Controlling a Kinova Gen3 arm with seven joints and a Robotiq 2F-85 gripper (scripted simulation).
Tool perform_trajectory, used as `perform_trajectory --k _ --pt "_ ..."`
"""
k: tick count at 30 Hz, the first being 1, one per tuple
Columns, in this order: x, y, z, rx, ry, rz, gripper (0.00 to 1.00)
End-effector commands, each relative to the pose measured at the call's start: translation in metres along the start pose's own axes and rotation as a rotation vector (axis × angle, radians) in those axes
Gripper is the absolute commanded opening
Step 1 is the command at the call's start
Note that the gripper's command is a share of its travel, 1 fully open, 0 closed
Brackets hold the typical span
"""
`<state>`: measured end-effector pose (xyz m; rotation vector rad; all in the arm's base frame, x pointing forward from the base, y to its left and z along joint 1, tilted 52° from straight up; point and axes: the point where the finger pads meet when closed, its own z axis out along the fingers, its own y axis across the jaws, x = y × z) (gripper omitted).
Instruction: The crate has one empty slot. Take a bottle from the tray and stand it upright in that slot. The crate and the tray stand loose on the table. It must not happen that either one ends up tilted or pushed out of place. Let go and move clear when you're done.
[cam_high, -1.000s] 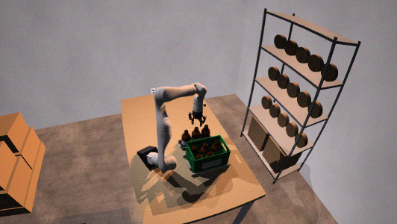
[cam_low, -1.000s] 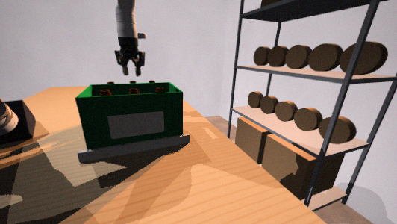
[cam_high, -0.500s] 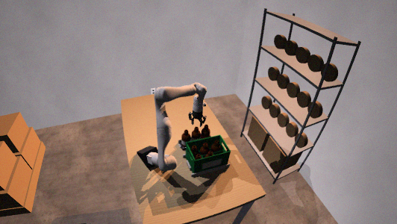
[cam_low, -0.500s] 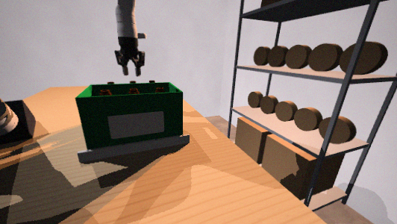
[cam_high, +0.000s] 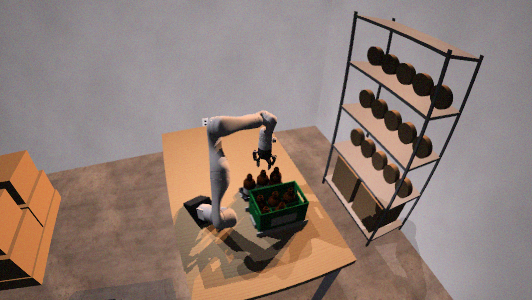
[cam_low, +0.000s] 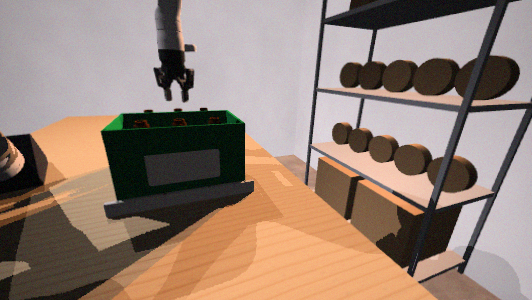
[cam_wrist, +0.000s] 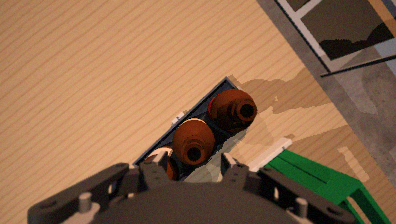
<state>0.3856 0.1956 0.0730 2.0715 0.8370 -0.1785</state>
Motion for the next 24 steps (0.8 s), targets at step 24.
perform_trajectory --k 24 --pt "0.0000 -0.0018 0.0057 0.001 0.000 -0.004 0.64"
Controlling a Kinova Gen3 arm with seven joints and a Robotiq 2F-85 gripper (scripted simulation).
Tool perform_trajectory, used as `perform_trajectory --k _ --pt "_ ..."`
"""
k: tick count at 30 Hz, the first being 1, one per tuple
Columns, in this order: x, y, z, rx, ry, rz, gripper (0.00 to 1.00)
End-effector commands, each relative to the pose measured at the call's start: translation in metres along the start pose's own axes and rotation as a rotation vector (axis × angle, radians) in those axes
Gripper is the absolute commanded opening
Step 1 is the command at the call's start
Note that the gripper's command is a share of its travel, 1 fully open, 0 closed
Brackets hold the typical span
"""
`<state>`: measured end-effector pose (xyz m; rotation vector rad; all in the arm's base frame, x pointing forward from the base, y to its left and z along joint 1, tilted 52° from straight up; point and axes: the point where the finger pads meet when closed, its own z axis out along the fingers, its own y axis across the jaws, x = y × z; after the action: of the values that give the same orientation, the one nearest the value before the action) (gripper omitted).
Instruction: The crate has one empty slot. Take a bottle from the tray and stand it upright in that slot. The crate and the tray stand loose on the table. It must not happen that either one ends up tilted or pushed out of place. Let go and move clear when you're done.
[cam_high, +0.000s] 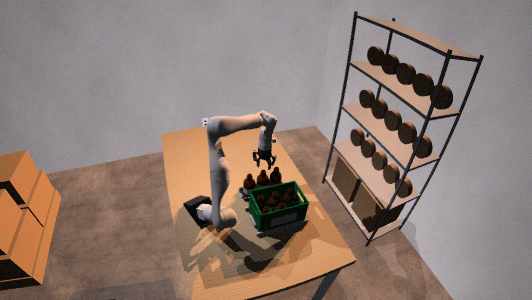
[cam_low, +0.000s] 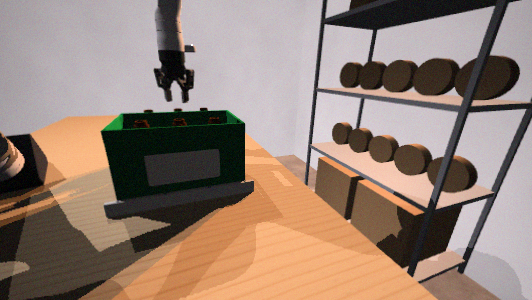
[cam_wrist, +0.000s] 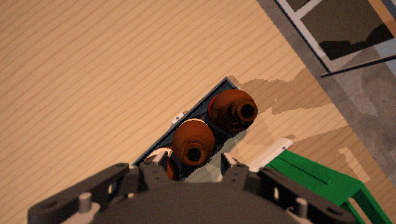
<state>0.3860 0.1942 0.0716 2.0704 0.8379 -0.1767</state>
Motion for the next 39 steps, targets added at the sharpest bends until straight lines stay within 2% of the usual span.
perform_trajectory --k 1,39 --pt "0.000 -0.002 0.004 0.002 -0.001 -0.004 0.64" --pt "0.000 -0.002 0.043 0.002 -0.001 -0.004 0.64"
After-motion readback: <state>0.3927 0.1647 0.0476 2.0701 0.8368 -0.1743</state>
